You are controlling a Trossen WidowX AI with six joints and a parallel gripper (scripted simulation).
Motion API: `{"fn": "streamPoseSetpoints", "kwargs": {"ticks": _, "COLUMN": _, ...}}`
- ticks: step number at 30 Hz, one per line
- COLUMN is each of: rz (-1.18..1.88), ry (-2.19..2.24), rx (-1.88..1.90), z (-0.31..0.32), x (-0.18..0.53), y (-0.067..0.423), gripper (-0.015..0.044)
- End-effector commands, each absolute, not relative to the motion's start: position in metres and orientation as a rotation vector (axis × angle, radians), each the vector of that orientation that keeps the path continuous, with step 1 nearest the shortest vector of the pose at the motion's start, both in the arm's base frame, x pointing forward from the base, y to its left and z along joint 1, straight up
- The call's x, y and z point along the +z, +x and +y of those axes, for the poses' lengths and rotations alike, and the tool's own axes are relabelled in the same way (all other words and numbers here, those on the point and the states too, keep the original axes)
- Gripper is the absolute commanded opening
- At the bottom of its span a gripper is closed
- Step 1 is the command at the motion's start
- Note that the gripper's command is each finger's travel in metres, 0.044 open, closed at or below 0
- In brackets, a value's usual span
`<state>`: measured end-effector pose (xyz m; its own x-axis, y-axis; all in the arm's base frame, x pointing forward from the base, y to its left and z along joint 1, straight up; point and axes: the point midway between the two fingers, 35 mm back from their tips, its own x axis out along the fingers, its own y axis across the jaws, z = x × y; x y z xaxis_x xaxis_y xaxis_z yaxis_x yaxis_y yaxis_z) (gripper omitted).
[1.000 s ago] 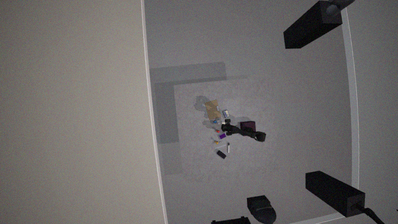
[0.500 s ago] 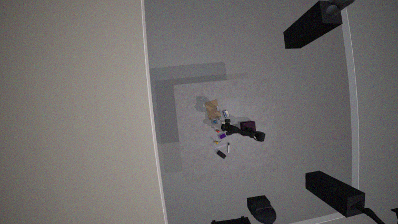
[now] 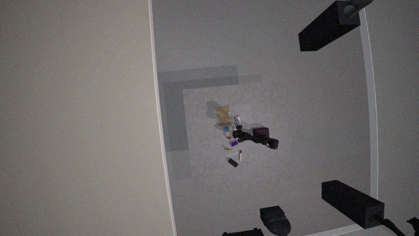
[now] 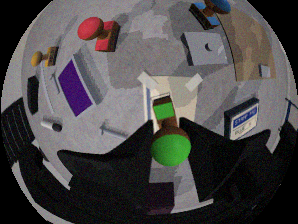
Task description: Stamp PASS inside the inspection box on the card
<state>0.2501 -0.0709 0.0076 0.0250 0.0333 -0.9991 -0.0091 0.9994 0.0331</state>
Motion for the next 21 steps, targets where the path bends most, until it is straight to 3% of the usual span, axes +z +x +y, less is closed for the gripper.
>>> {"fn": "streamPoseSetpoints", "kwargs": {"ticks": 1, "rz": 1.556, "ry": 0.02, "rx": 0.034, "z": -0.07, "x": 0.002, "y": 0.247, "gripper": 0.0}}
{"fn": "streamPoseSetpoints", "kwargs": {"ticks": 21, "rz": 1.555, "ry": 0.02, "rx": 0.034, "z": -0.07, "x": -0.009, "y": 0.246, "gripper": 0.0}}
